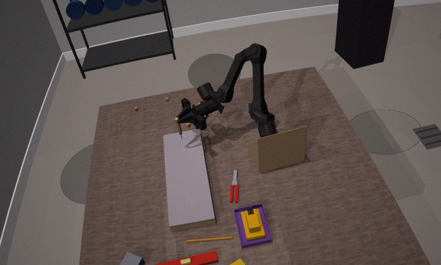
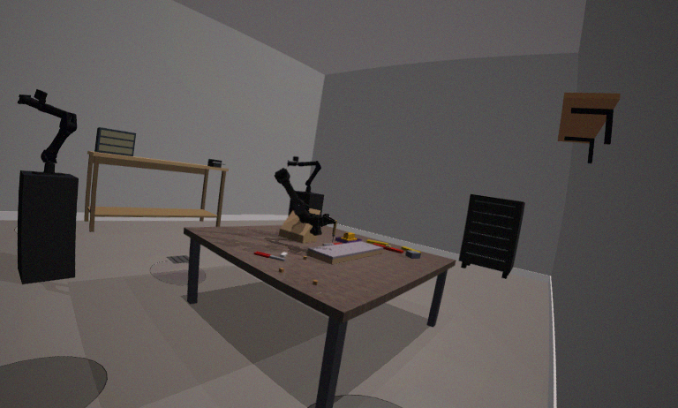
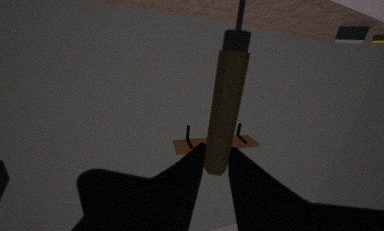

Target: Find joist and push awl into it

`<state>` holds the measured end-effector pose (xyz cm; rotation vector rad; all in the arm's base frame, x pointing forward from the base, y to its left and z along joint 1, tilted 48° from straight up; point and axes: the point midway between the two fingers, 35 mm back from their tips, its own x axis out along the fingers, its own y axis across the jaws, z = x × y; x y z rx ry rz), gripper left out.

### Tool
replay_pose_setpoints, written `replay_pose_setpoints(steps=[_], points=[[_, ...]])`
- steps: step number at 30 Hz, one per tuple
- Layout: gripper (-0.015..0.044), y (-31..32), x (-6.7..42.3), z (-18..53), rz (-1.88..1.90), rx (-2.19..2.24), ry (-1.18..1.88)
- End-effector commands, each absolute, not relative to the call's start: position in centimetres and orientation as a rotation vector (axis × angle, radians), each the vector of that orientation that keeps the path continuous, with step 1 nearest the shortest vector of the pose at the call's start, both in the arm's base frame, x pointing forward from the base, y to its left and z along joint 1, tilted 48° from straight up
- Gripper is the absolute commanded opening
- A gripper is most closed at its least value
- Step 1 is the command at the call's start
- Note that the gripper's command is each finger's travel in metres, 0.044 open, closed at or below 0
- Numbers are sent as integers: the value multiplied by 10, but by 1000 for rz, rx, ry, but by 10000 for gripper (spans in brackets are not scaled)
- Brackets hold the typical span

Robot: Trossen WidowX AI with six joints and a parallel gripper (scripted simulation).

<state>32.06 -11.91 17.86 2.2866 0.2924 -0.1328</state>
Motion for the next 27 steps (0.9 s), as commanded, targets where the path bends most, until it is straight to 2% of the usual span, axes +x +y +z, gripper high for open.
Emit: replay_pose_setpoints(steps=[1,27], points=[[0,-120,321,178,-124,2280,299],[0,-132,320,168,-125,2280,299]])
